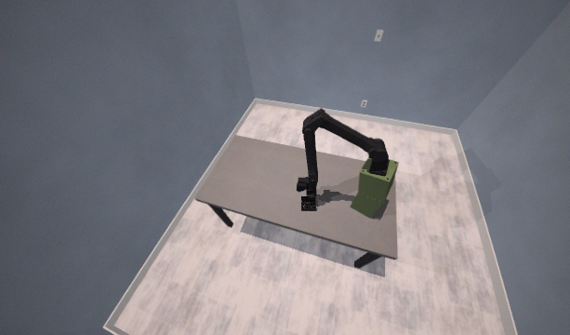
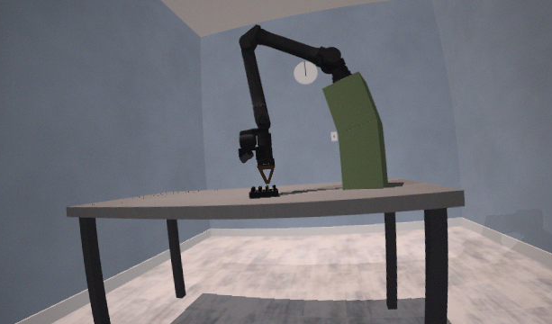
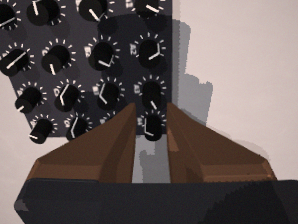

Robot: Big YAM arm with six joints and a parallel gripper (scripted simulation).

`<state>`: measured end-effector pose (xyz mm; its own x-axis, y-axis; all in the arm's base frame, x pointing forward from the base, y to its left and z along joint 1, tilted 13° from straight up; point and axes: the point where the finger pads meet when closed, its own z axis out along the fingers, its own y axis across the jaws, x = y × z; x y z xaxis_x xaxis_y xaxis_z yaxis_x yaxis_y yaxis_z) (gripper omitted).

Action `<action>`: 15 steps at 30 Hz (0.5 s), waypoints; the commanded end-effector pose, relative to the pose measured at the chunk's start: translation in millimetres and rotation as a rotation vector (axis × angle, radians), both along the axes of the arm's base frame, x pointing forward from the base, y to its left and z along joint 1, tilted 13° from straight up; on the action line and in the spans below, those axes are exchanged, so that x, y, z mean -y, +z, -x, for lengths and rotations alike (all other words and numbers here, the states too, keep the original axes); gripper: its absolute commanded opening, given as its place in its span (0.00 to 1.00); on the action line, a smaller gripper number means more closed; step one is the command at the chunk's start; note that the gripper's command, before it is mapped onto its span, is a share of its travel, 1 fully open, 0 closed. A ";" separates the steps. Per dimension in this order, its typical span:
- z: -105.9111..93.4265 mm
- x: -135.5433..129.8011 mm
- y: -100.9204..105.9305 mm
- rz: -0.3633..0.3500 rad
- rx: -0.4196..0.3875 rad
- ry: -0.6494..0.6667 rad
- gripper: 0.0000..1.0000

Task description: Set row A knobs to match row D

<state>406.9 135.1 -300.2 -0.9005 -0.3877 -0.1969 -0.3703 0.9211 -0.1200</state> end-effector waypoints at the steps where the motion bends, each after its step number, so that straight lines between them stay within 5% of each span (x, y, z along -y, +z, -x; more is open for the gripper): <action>1: 0.8 3.6 -1.0 0.001 0.000 0.007 0.19; 15: 5.0 5.3 -2.2 0.002 -0.005 0.007 0.19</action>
